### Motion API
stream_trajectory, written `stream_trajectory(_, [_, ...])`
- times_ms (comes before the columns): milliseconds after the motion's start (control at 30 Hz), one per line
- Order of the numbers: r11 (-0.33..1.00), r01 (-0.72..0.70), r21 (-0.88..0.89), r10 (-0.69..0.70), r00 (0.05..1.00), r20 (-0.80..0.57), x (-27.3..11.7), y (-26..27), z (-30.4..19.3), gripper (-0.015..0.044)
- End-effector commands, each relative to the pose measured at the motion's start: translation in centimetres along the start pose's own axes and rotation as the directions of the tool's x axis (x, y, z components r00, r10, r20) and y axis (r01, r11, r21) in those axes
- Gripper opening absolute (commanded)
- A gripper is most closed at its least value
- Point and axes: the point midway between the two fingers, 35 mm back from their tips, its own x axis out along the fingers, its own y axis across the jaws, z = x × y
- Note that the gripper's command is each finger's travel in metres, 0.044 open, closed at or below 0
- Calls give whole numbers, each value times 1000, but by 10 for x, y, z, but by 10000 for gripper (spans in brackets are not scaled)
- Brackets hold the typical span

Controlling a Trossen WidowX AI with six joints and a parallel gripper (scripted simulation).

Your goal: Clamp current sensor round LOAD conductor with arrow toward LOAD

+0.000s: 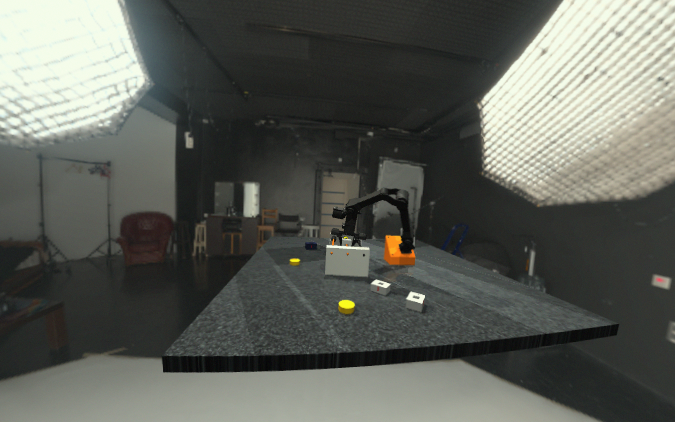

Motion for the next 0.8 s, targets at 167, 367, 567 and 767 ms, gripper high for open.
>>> stream_trajectory(167, [1000,19,-2,-19,1000,2,0,0,0,0])
stream_trajectory(367, [1000,13,-1,-13,1000,0,0,0,0,26])
stream_trajectory(567, [1000,13,-1,-13,1000,0,0,0,0,184])
stream_trajectory(767, [1000,13,-1,-13,1000,0,0,0,0,256])
